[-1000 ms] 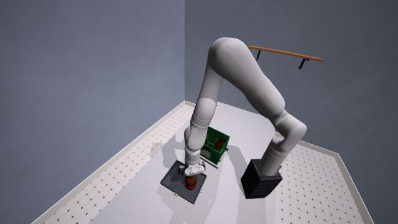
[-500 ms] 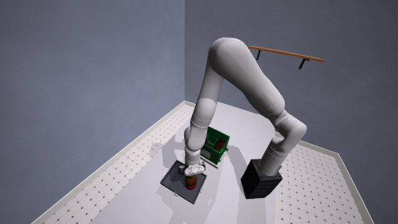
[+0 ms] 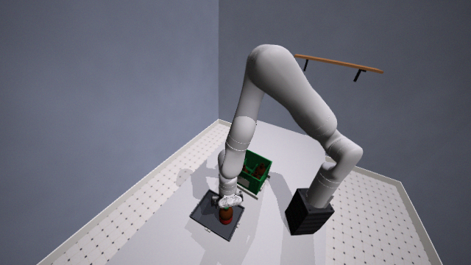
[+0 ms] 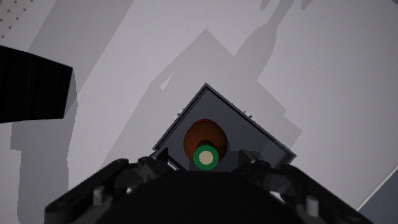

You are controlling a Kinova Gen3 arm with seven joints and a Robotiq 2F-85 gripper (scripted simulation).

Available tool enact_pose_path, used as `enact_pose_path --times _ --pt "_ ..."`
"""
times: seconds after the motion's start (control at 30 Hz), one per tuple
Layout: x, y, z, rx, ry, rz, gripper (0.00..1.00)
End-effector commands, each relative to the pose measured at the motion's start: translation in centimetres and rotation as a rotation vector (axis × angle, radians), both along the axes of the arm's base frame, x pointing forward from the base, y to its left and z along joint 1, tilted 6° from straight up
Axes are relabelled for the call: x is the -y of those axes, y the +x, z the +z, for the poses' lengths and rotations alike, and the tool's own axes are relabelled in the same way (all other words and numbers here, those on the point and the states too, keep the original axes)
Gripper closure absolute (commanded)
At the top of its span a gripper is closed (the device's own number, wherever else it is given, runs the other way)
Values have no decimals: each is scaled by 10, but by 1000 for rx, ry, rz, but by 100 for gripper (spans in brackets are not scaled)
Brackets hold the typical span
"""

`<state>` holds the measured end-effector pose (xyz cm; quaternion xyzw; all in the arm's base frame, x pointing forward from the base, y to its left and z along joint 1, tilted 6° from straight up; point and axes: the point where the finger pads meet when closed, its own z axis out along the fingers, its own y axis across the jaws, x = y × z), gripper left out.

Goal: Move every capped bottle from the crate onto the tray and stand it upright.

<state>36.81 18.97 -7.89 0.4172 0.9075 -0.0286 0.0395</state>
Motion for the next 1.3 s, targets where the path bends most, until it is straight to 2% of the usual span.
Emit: enact_pose_path --times 0.0,0.63,1.13,1.27 --pt "0 0 1 1 1 0 0" --pt "0 0 1 1 1 0 0" --pt "-5 -2 50 5 0 -1 0" --pt "-3 -2 45 2 -4 -1 0"
